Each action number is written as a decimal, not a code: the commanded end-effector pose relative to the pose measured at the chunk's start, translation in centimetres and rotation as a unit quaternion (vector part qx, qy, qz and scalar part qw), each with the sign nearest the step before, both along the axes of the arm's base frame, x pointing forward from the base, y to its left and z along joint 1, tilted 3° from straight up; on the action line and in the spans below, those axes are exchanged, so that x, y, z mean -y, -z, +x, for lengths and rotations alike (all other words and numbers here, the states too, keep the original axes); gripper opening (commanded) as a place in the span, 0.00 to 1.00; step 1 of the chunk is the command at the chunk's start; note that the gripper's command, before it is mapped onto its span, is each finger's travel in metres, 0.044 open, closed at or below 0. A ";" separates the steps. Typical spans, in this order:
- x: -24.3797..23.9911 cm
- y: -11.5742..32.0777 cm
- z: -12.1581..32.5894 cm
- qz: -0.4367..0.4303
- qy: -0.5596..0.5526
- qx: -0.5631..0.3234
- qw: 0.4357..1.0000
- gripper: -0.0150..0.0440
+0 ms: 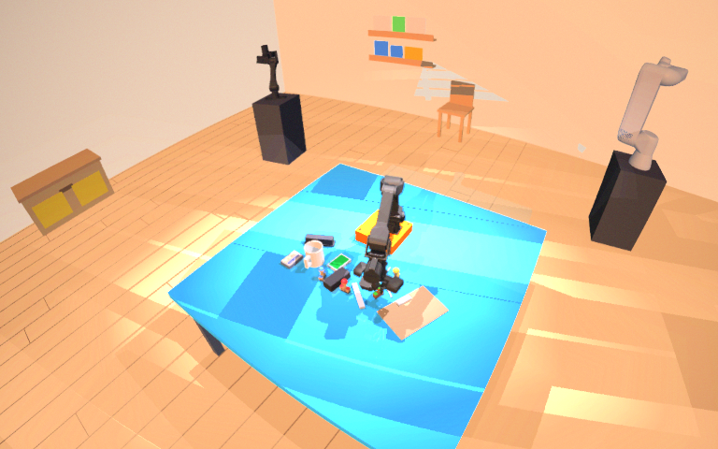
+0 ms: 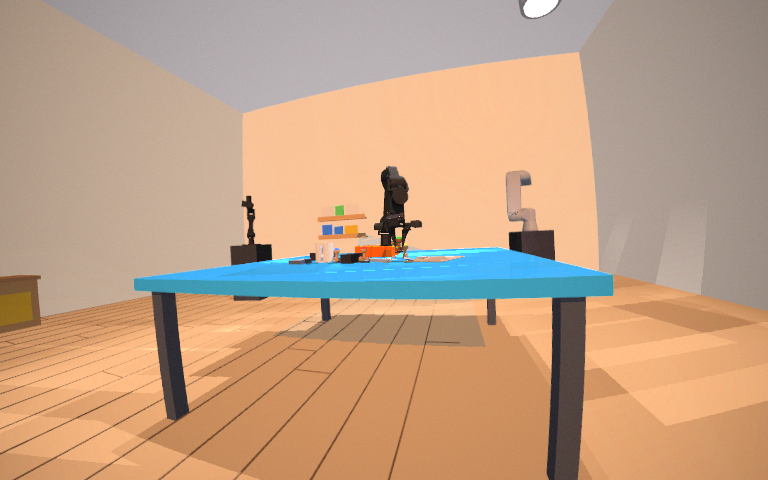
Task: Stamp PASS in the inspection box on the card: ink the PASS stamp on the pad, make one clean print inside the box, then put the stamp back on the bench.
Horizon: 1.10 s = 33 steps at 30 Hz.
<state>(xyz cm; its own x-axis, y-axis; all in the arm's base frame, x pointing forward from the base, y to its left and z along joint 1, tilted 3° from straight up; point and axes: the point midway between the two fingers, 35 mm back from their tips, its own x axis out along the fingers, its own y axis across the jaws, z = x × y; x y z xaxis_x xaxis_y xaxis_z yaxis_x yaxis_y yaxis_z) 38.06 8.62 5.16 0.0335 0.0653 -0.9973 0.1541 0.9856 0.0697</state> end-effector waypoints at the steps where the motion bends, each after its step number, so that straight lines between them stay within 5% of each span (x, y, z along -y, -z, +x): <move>1: 0.0 -0.3 0.0 0.002 -0.003 0.000 1.000 0.25; 33: 0.1 -1.9 -0.1 0.003 -0.003 0.001 1.000 0.25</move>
<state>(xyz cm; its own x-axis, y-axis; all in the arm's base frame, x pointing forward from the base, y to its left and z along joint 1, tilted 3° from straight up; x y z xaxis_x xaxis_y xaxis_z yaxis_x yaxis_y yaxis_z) 37.98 8.52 6.78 0.0347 0.0678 -0.9971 0.1540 0.9854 0.0723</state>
